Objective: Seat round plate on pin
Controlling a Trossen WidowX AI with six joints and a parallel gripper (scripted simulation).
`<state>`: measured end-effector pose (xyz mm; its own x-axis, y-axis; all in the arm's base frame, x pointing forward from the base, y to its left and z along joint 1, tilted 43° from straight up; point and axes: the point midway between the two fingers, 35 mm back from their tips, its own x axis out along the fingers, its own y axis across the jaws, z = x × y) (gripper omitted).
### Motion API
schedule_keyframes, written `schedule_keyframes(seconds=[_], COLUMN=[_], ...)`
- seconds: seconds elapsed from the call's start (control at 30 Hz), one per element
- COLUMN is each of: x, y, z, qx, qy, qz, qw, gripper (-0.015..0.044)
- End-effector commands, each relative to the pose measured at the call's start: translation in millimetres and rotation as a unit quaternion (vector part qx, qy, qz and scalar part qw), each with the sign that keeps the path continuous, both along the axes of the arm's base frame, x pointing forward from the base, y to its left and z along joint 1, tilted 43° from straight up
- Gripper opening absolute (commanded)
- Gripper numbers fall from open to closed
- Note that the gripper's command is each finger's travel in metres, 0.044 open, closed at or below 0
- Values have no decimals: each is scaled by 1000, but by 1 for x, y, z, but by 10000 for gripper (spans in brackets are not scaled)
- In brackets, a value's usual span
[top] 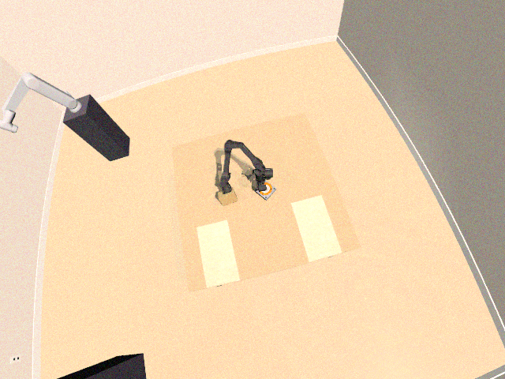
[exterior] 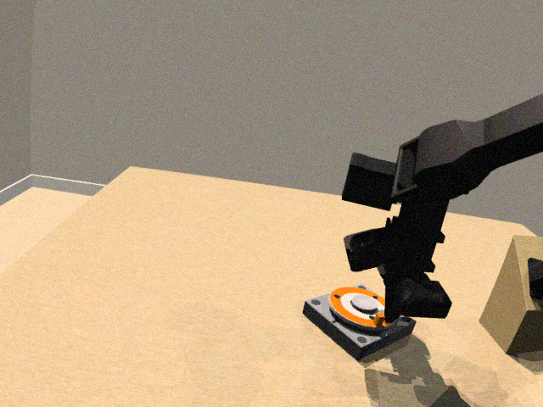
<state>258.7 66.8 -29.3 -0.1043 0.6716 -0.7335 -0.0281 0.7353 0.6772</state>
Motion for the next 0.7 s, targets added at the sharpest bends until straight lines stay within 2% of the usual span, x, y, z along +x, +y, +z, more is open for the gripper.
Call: schedule_keyframes(seconds=[0.0, 0.67], x=[7, 32], y=[2, 5], z=[3, 6], qx=[1, 1], qy=[-2, -2], qz=[-2, -2], qw=[1000, 1000], gripper=[0, 0])
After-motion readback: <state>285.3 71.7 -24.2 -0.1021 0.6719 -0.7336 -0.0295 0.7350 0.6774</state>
